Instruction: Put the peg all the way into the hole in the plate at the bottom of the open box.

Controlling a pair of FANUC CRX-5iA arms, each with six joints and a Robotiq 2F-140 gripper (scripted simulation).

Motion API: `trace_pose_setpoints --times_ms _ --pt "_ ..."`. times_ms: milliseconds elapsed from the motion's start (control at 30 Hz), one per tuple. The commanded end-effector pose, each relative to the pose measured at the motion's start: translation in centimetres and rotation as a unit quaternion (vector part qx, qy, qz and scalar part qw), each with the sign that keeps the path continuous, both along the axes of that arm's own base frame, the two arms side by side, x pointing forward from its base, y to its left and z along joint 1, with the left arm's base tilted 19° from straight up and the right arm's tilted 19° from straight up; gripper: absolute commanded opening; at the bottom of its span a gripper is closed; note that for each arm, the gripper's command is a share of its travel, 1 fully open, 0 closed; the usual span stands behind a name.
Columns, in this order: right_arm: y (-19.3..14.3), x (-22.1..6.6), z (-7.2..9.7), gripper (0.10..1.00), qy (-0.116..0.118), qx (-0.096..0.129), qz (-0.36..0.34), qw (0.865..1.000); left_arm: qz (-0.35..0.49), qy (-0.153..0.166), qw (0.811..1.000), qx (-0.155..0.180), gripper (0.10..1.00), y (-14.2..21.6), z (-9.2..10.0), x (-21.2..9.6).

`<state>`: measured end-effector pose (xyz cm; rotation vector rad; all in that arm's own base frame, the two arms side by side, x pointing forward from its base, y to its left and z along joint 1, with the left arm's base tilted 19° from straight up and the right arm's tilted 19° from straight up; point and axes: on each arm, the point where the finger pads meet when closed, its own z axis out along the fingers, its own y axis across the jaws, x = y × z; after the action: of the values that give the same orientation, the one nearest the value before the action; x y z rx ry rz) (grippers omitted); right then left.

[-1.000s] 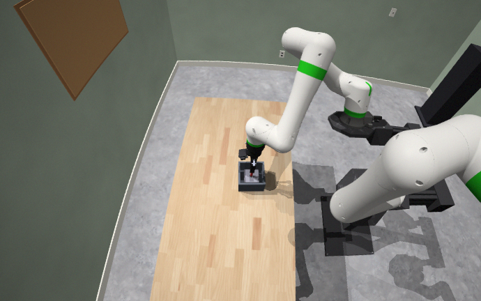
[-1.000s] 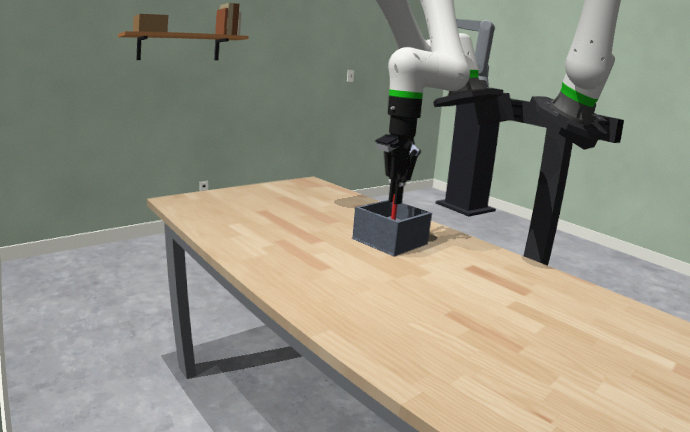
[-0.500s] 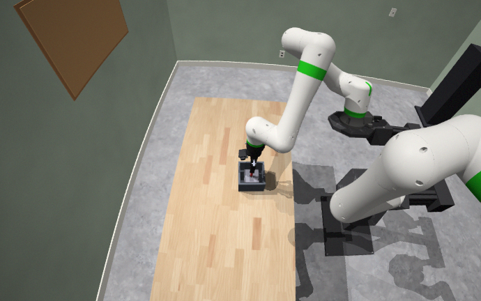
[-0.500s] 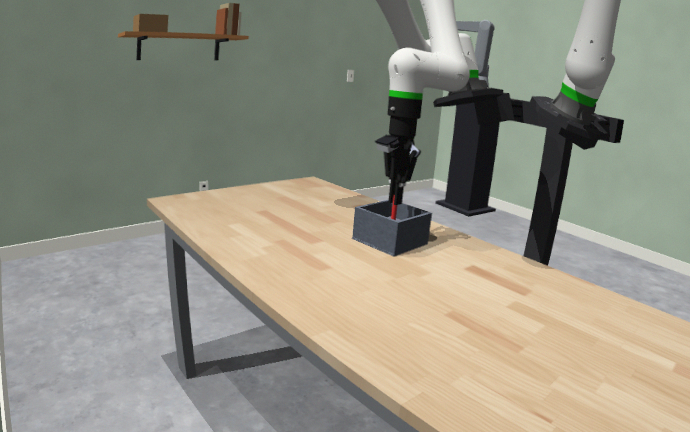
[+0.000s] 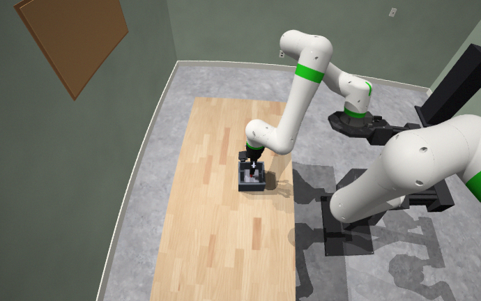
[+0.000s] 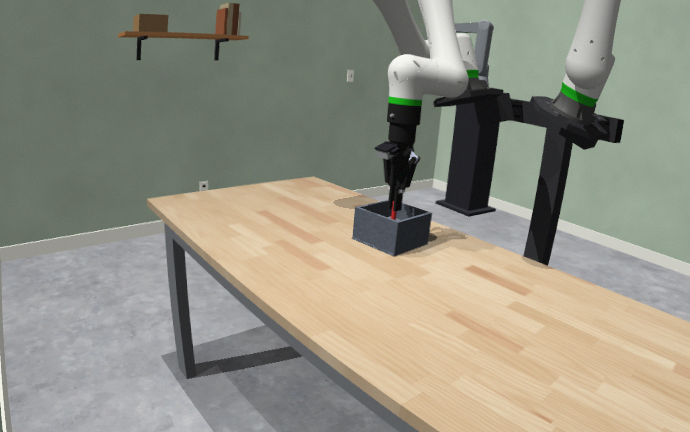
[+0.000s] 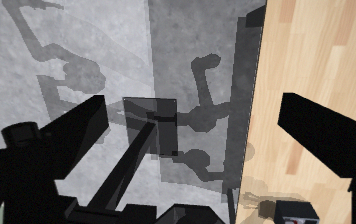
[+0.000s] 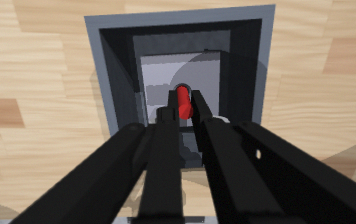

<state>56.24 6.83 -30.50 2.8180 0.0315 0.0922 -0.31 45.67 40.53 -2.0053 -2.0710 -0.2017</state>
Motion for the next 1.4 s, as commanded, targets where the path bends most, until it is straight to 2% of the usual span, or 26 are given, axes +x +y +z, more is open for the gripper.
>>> trace_pose_setpoints --times_ms 0,667,1367 --pt "0.0 0.1 0.0 0.099 -0.001 0.0 0.0 1.0 0.0 0.0 1.0 0.001 1.0 0.0 0.1 0.0" --pt "0.0 0.1 -0.2 0.099 -0.001 0.0 0.0 1.0 0.0 0.0 1.0 0.001 1.0 0.0 0.1 0.0" --pt "-0.7 0.2 -2.1 0.099 -0.001 0.0 0.0 1.0 0.0 0.0 1.0 0.001 1.0 0.0 0.1 0.0"
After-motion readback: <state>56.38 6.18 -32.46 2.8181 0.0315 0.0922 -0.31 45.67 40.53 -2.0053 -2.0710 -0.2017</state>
